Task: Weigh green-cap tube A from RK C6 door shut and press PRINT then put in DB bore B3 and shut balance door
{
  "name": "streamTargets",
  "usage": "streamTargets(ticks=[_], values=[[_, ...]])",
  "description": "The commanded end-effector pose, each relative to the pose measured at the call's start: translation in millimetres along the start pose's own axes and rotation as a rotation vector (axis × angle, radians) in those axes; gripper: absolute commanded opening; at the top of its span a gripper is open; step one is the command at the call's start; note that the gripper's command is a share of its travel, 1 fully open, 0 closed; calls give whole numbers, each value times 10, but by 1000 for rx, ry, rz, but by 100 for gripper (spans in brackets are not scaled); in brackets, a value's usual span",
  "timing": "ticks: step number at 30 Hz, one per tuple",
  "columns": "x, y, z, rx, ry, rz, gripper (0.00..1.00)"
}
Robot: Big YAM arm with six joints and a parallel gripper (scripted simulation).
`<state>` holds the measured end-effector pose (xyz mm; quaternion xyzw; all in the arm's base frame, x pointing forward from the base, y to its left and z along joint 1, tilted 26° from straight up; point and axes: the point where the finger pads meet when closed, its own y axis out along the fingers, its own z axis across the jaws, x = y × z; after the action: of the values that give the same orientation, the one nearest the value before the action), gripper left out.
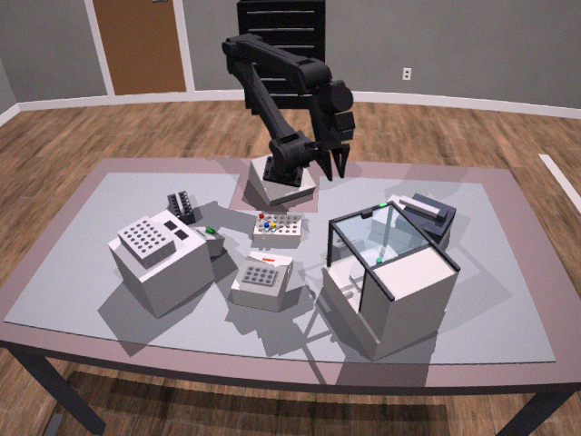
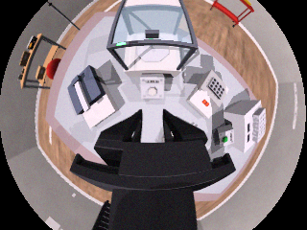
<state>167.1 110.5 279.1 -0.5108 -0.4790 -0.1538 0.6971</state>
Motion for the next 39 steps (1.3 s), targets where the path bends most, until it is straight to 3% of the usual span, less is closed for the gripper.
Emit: streamTargets(ticks=[1, 33, 38, 39], values=[[308, -298, 25, 12, 14, -64, 30], [516, -688, 17, 12, 15, -54, 30], [523, -690, 17, 13, 15, -56, 30], [434, -598, 7, 5, 9, -47, 30]])
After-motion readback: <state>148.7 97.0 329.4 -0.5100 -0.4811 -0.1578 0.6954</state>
